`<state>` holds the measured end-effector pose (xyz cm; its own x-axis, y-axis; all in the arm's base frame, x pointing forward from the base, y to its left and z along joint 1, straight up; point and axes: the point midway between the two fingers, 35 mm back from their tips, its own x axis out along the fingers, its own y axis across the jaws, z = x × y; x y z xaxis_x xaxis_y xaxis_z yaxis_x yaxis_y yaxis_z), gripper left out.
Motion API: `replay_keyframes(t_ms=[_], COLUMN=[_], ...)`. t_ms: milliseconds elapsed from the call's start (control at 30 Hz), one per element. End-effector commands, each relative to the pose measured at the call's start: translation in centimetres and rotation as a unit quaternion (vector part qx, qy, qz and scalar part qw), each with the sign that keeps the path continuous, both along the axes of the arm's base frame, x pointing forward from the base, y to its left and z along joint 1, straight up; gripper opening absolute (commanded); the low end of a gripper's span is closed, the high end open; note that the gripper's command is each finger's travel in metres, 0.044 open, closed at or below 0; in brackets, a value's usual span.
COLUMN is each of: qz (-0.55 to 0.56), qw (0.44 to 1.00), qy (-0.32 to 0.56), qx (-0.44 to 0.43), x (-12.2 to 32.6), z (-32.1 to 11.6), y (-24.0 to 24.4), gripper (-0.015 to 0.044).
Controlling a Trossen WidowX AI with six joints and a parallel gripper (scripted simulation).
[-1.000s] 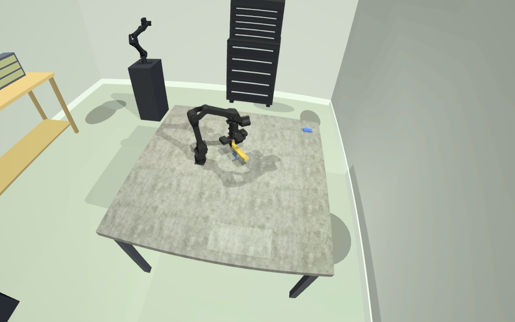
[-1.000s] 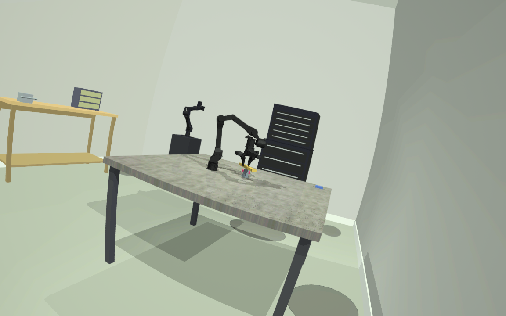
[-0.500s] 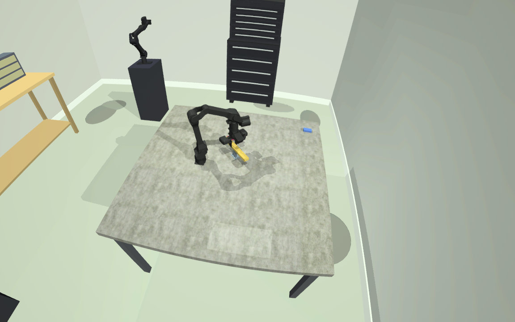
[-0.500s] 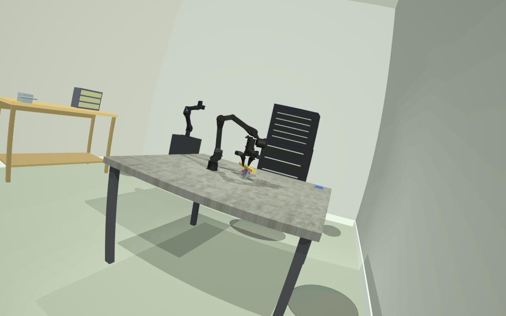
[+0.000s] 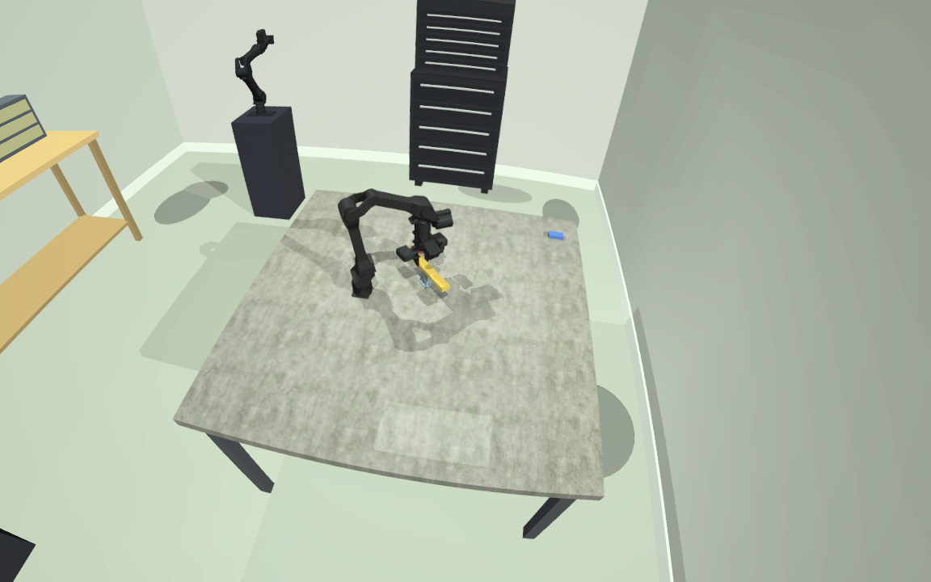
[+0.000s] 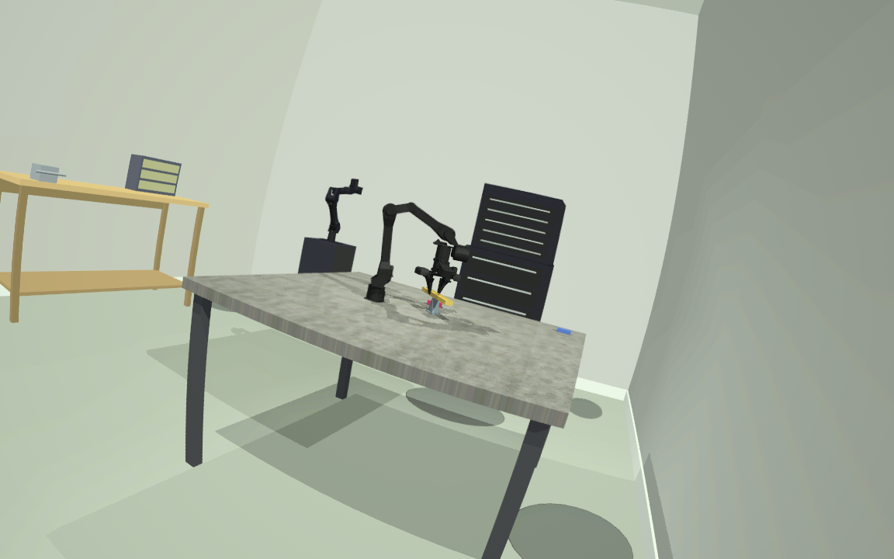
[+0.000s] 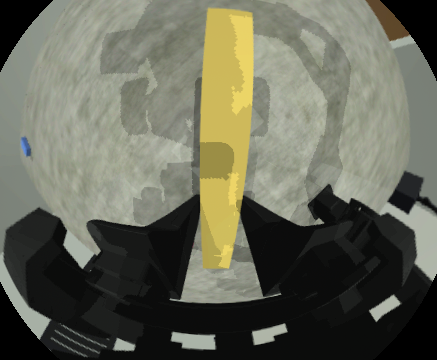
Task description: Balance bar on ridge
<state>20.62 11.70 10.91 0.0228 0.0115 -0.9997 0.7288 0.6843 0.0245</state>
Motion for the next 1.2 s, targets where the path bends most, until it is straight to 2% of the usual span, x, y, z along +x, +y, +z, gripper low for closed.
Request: replay_keyframes(t_ms=[0,500,833,967,1167], qz=[0.0,0.0,0.0,0.0,0.0], qw=[1.0,1.0,1.0,1.0,1.0], qy=[0.0,0.0,0.0,0.0,0.0], qx=[0.0,0.0,0.0,0.0,0.0], x=[0.0,0.0,0.0,0.1,0.2], z=[0.0,0.0,0.0,0.7,7.3], y=[0.0,0.0,0.0,0.1,0.1], gripper=[0.0173,0.0185,0.044,0.044,0.044])
